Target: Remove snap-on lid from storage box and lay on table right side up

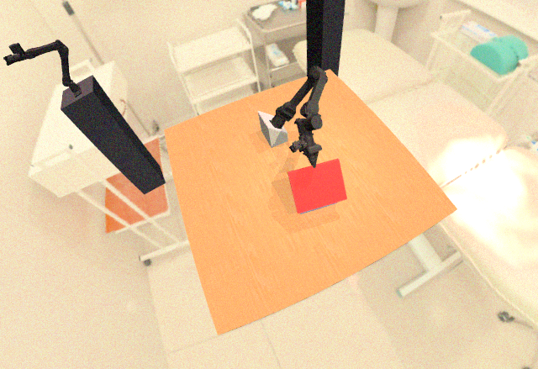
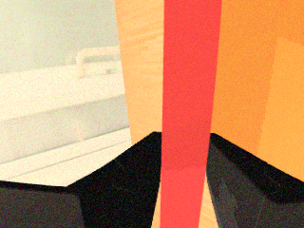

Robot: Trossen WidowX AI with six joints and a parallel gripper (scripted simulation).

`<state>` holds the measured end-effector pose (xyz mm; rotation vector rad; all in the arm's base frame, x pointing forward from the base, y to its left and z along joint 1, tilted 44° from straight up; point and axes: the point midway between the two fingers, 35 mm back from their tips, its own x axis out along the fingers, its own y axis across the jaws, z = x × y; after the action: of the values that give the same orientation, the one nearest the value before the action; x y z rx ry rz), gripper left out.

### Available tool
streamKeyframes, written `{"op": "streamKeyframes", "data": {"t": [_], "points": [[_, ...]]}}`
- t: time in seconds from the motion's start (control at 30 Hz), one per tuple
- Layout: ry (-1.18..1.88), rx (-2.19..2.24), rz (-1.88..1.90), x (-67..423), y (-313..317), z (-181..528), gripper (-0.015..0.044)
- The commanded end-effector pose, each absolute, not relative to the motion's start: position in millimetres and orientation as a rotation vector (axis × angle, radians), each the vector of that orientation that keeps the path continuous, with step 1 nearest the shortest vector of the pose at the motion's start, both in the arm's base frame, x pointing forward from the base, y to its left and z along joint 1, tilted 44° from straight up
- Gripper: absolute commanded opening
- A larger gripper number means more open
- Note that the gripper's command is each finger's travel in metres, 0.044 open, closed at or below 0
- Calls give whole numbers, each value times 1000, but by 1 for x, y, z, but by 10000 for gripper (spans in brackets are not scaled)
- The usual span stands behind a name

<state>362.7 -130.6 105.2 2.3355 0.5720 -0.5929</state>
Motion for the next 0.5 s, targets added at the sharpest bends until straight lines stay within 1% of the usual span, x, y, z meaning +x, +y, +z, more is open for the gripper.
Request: {"op": "streamKeyframes", "data": {"t": [0.0,0.47], "points": [[564,2330,-583,363,-136,112,0],[564,2330,-583,360,-145,118,0]]}}
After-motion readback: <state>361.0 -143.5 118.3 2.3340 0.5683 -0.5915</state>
